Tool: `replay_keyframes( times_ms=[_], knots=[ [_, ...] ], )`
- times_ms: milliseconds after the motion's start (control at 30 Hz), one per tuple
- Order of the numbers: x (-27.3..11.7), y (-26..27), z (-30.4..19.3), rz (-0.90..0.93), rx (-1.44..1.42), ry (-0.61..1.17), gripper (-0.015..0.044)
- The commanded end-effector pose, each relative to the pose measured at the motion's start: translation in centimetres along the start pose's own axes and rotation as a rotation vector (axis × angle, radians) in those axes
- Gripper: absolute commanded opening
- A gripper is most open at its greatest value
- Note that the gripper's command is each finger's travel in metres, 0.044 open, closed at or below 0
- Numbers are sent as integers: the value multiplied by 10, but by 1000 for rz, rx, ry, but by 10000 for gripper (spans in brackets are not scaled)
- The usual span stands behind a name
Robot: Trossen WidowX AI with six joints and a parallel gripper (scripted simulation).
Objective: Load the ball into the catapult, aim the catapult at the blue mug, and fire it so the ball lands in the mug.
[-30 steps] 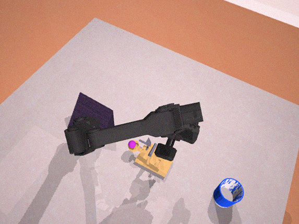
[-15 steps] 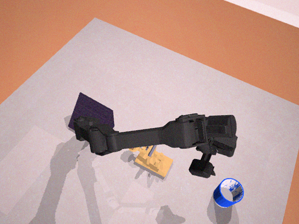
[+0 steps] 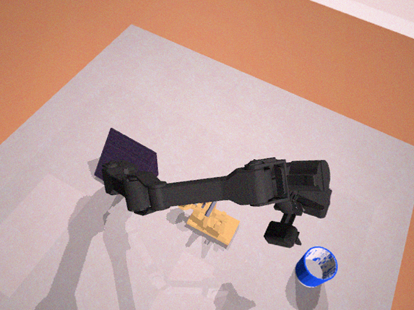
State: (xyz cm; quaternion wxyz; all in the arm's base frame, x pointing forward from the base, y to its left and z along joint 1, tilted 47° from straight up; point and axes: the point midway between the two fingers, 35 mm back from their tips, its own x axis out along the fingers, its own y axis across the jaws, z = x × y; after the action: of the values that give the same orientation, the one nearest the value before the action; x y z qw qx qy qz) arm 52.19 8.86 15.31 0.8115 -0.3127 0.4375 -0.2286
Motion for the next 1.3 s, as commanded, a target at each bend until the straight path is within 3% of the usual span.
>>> replay_keyframes(
  times_ms=[0,33,600,933,1267],
  knots=[
    [-1,0,2,-3,-1,-5,440],
    [-1,0,2,-3,-1,-5,440],
    [-1,0,2,-3,-1,-5,0],
    [-2,3,-1,0,-23,1,0],
    [-9,48,-48,40,-351,87,0]
  ],
)
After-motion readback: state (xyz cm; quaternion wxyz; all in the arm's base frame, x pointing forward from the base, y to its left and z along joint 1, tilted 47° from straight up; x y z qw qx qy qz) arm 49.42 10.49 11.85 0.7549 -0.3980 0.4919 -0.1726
